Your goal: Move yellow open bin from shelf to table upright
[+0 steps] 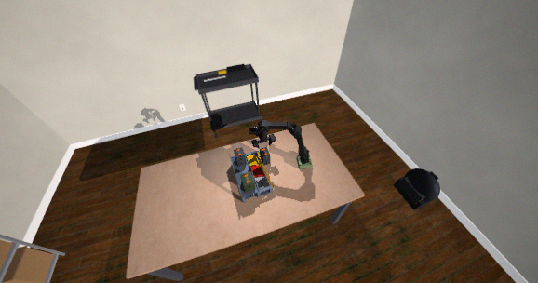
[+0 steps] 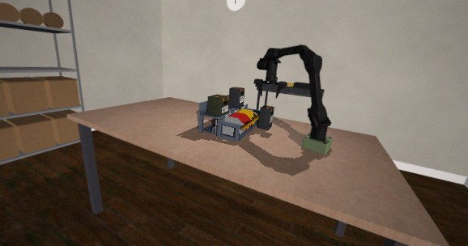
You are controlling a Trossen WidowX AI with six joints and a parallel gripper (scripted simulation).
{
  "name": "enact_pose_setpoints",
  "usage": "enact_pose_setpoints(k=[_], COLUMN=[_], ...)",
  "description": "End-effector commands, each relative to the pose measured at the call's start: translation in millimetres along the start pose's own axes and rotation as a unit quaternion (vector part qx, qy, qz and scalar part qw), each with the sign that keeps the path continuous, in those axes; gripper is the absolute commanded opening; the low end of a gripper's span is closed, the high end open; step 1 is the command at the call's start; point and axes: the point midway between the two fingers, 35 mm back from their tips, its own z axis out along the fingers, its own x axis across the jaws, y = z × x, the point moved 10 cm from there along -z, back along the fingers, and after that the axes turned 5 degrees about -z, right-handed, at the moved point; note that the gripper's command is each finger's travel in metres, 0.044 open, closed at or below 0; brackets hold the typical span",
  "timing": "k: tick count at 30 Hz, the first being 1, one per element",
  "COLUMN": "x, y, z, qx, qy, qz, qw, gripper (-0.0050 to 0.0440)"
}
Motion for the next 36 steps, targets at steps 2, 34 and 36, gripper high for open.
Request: enact_pose_setpoints(k=[2, 34, 36], x=[-1, -1, -1], y=[-2, -2, -2], z=[-8, 36, 47], qx=[-0.003, -0.004, -0.003], qy=[0.011, 0.011, 0.011], qz=[0.003, 0.002, 0.003], qw=[1.0, 1.0, 1.0], gripper=[0.044, 0.044, 0.044])
